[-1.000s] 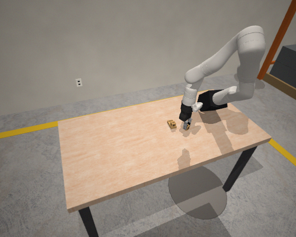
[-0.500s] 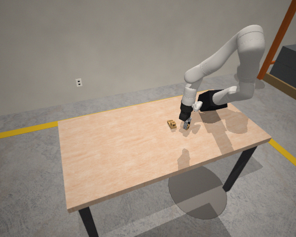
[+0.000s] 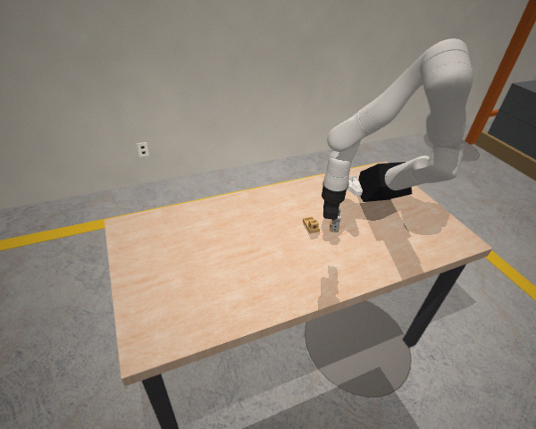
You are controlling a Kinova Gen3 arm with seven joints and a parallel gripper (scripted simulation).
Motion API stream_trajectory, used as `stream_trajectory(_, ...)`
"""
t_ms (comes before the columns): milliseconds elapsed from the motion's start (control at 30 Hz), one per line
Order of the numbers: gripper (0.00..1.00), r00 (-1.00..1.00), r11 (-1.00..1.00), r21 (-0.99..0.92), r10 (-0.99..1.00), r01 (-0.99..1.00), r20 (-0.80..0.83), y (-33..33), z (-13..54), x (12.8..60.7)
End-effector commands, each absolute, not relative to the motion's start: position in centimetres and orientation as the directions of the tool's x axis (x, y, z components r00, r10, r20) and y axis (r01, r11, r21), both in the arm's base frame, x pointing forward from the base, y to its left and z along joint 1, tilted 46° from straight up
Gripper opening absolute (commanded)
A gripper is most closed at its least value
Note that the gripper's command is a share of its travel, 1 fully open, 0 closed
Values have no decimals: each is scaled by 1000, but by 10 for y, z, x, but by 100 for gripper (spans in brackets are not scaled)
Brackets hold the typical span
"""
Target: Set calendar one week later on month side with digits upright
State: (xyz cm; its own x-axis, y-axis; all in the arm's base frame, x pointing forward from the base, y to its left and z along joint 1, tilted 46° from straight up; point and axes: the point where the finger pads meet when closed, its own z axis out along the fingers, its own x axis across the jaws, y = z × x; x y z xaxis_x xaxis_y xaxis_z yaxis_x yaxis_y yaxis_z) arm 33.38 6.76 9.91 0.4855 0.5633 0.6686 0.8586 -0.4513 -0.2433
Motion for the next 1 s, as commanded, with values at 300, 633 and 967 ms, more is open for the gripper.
stream_trajectory(300,57,156,-242,21,687,970,710,48,87,348)
stream_trajectory(633,57,67,-182,88,706,979,705,44,85,351)
stream_trajectory(967,57,67,-182,88,706,979,705,44,85,351)
